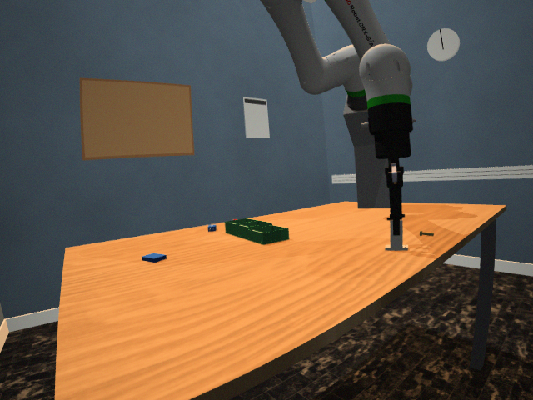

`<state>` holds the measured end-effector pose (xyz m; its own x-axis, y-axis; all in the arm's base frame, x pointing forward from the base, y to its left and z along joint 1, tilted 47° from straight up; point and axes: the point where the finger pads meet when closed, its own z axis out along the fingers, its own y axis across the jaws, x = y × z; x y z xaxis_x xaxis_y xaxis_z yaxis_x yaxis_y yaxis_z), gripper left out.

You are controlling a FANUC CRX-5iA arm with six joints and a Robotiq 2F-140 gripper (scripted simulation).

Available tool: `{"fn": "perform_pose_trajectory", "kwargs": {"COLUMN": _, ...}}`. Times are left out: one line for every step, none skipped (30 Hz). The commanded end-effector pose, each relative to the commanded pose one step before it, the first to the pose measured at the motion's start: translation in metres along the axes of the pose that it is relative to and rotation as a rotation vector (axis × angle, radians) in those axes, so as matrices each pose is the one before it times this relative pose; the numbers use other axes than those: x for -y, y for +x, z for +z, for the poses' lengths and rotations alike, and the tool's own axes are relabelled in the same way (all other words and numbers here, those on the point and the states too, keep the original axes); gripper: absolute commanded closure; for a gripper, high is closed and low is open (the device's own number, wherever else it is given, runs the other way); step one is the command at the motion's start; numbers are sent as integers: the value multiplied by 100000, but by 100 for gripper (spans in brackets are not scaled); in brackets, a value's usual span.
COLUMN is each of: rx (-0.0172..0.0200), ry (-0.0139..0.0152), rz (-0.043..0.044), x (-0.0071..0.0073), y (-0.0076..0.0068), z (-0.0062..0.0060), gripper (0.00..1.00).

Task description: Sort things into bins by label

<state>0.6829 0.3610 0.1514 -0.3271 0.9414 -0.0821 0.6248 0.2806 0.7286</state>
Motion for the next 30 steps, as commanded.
{"fn": "perform_pose_trajectory", "kwargs": {"rx": -9, "ry": -23, "rz": -3, "x": -14, "y": 8, "z": -2, "gripper": 79}}
{"fn": "perform_pose_trajectory", "kwargs": {"rx": 0, "ry": 0, "rz": 0, "x": 0, "y": 0, "z": 0, "gripper": 79}}
{"fn": "perform_pose_trajectory", "kwargs": {"rx": 0, "ry": 0, "rz": 0, "x": 0, "y": 0, "z": 0, "gripper": 79}}
{"fn": "perform_pose_trajectory", "kwargs": {"rx": 0, "ry": 0, "rz": 0, "x": 0, "y": 0, "z": 0, "gripper": 79}}
{"fn": "perform_pose_trajectory", "kwargs": {"rx": 0, "ry": 0, "rz": 0, "x": 0, "y": 0, "z": 0, "gripper": 79}}
{"fn": "perform_pose_trajectory", "kwargs": {"rx": 0, "ry": 0, "rz": 0, "x": 0, "y": 0, "z": 0, "gripper": 79}}
{"fn": "perform_pose_trajectory", "kwargs": {"rx": 0, "ry": 0, "rz": 0, "x": 0, "y": 0, "z": -333, "gripper": 79}}
{"fn": "perform_pose_trajectory", "kwargs": {"rx": 0, "ry": 0, "rz": 0, "x": 0, "y": 0, "z": -333, "gripper": 79}}
{"fn": "perform_pose_trajectory", "kwargs": {"rx": 0, "ry": 0, "rz": 0, "x": 0, "y": 0, "z": 0, "gripper": 79}}
{"fn": "perform_pose_trajectory", "kwargs": {"rx": 0, "ry": 0, "rz": 0, "x": 0, "y": 0, "z": 0, "gripper": 79}}
{"fn": "perform_pose_trajectory", "kwargs": {"rx": 0, "ry": 0, "rz": 0, "x": 0, "y": 0, "z": -333, "gripper": 79}}
{"fn": "perform_pose_trajectory", "kwargs": {"rx": 0, "ry": 0, "rz": 0, "x": 0, "y": 0, "z": -333, "gripper": 79}}
{"fn": "perform_pose_trajectory", "kwargs": {"rx": 0, "ry": 0, "rz": 0, "x": 0, "y": 0, "z": -333, "gripper": 79}}
{"fn": "perform_pose_trajectory", "kwargs": {"rx": 0, "ry": 0, "rz": 0, "x": 0, "y": 0, "z": -333, "gripper": 79}}
{"fn": "perform_pose_trajectory", "kwargs": {"rx": 0, "ry": 0, "rz": 0, "x": 0, "y": 0, "z": -333, "gripper": 79}}
{"fn": "perform_pose_trajectory", "kwargs": {"rx": 0, "ry": 0, "rz": 0, "x": 0, "y": 0, "z": -333, "gripper": 79}}
{"fn": "perform_pose_trajectory", "kwargs": {"rx": 0, "ry": 0, "rz": 0, "x": 0, "y": 0, "z": -333, "gripper": 79}}
{"fn": "perform_pose_trajectory", "kwargs": {"rx": 0, "ry": 0, "rz": 0, "x": 0, "y": 0, "z": -333, "gripper": 79}}
{"fn": "perform_pose_trajectory", "kwargs": {"rx": 0, "ry": 0, "rz": 0, "x": 0, "y": 0, "z": -333, "gripper": 79}}
{"fn": "perform_pose_trajectory", "kwargs": {"rx": 0, "ry": 0, "rz": 0, "x": 0, "y": 0, "z": -333, "gripper": 79}}
{"fn": "perform_pose_trajectory", "kwargs": {"rx": 0, "ry": 0, "rz": 0, "x": 0, "y": 0, "z": -333, "gripper": 79}}
{"fn": "perform_pose_trajectory", "kwargs": {"rx": 0, "ry": 0, "rz": 0, "x": 0, "y": 0, "z": -333, "gripper": 79}}
{"fn": "perform_pose_trajectory", "kwargs": {"rx": 0, "ry": 0, "rz": 0, "x": 0, "y": 0, "z": -333, "gripper": 79}}
{"fn": "perform_pose_trajectory", "kwargs": {"rx": 0, "ry": 0, "rz": 0, "x": 0, "y": 0, "z": -333, "gripper": 79}}
{"fn": "perform_pose_trajectory", "kwargs": {"rx": 0, "ry": 0, "rz": 0, "x": 0, "y": 0, "z": -333, "gripper": 79}}
{"fn": "perform_pose_trajectory", "kwargs": {"rx": 0, "ry": 0, "rz": 0, "x": 0, "y": 0, "z": 0, "gripper": 79}}
{"fn": "perform_pose_trajectory", "kwargs": {"rx": 0, "ry": 0, "rz": 0, "x": 0, "y": 0, "z": 0, "gripper": 79}}
{"fn": "perform_pose_trajectory", "kwargs": {"rx": 0, "ry": 0, "rz": 0, "x": 0, "y": 0, "z": -333, "gripper": 79}}
{"fn": "perform_pose_trajectory", "kwargs": {"rx": 0, "ry": 0, "rz": 0, "x": 0, "y": 0, "z": 0, "gripper": 79}}
{"fn": "perform_pose_trajectory", "kwargs": {"rx": 0, "ry": 0, "rz": 0, "x": 0, "y": 0, "z": 0, "gripper": 79}}
